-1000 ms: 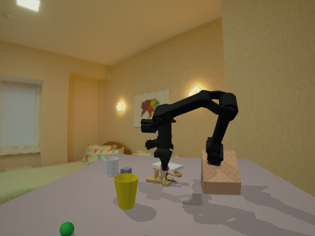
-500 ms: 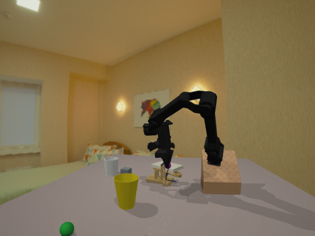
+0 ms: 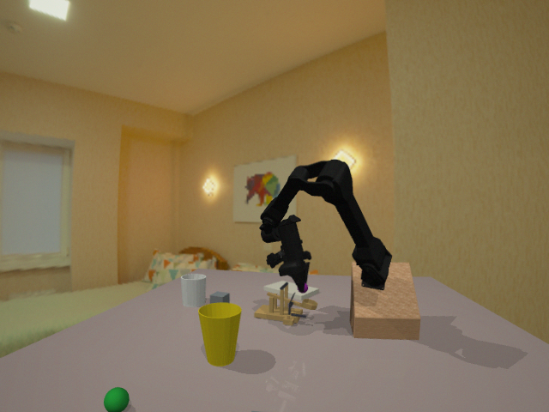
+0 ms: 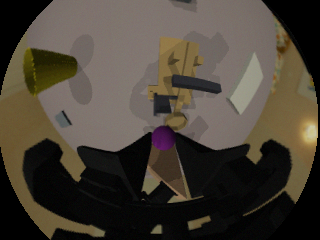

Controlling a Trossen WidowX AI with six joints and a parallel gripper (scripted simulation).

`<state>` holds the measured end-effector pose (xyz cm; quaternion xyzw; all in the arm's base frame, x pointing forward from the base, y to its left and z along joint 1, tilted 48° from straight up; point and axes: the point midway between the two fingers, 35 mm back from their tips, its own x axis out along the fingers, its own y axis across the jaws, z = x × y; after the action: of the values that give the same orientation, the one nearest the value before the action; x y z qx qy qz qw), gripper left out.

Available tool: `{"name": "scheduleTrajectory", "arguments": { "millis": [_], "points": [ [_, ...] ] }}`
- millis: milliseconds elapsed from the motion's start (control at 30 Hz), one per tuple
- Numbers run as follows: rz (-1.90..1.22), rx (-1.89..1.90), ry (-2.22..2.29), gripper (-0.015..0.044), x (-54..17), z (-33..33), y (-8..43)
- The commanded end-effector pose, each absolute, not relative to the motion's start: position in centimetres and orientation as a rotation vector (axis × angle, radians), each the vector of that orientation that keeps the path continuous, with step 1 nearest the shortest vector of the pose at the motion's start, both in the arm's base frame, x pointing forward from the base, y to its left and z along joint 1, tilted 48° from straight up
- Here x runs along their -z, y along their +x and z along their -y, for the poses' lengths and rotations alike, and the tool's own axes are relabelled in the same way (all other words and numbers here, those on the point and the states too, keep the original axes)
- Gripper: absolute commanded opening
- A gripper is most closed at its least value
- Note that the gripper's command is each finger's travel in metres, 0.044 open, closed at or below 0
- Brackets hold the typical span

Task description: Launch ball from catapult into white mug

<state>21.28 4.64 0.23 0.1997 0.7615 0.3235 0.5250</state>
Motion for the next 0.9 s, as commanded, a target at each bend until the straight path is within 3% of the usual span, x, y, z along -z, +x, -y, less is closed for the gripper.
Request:
{"name": "scheduleTrajectory", "arguments": {
  "millis": [0,867],
  "points": [
    [-1.857,-0.795,0.48,0.0,1.2,-3.8,20.6],
    [-1.901,-0.832,0.497,0.0,4.8,-4.7,19.1]
  ]
}}
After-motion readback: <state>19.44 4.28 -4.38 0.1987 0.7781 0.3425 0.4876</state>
